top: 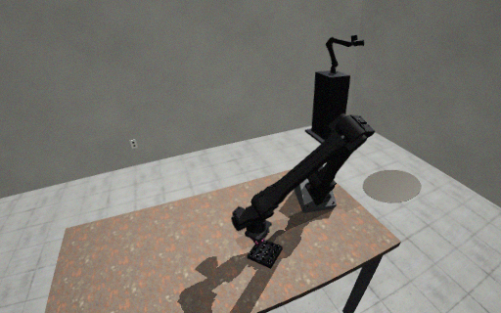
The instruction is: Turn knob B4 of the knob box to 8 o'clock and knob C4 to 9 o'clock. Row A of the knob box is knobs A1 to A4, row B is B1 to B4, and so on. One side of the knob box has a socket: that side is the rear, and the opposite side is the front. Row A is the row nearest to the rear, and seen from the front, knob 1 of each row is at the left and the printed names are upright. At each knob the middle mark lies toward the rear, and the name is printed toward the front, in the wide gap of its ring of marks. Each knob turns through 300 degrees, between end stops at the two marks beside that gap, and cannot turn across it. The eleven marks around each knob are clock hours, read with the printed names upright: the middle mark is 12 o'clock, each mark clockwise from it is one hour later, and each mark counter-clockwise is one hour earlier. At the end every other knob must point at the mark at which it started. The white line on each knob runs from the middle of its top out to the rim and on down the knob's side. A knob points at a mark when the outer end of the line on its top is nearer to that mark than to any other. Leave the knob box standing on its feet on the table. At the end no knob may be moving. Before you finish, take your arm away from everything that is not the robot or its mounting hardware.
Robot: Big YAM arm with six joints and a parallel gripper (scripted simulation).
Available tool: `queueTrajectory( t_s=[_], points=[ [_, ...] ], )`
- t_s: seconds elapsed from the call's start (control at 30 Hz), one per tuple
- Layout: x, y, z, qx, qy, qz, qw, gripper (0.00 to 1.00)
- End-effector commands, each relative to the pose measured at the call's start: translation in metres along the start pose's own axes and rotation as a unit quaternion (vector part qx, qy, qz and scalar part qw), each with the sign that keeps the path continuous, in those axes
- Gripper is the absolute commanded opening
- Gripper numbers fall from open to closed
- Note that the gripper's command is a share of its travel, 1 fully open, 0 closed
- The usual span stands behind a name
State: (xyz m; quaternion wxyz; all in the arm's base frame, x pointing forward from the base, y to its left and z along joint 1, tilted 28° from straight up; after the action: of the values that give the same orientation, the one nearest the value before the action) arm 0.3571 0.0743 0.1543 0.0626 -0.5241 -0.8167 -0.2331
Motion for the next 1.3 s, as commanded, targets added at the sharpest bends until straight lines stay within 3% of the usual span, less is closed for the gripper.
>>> queueTrajectory(
  t_s=[0.0, 0.8, 0.83, 1.27],
  points=[
    [0.0007, -0.0016, 0.0061, 0.005, 0.000, 0.002, 1.000, 0.19],
    [0.0007, -0.0016, 0.0061, 0.005, 0.000, 0.002, 1.000, 0.19],
    [0.0007, -0.0016, 0.0061, 0.005, 0.000, 0.002, 1.000, 0.08],
    [0.0005, -0.0018, 0.0060, 0.006, 0.001, 0.002, 1.000, 0.08]
  ],
)
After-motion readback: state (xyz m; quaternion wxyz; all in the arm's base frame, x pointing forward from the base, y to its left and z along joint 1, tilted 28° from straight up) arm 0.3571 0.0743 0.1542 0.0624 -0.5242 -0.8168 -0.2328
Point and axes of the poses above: the point where the finger pads meet when closed, its own z axis out along the fingers, its own y axis across the jaws, x = y × z, the point moved 10 cm from there along -z, back along the fingers, and after that the axes turned 10 degrees about z, right-handed, at the moved point
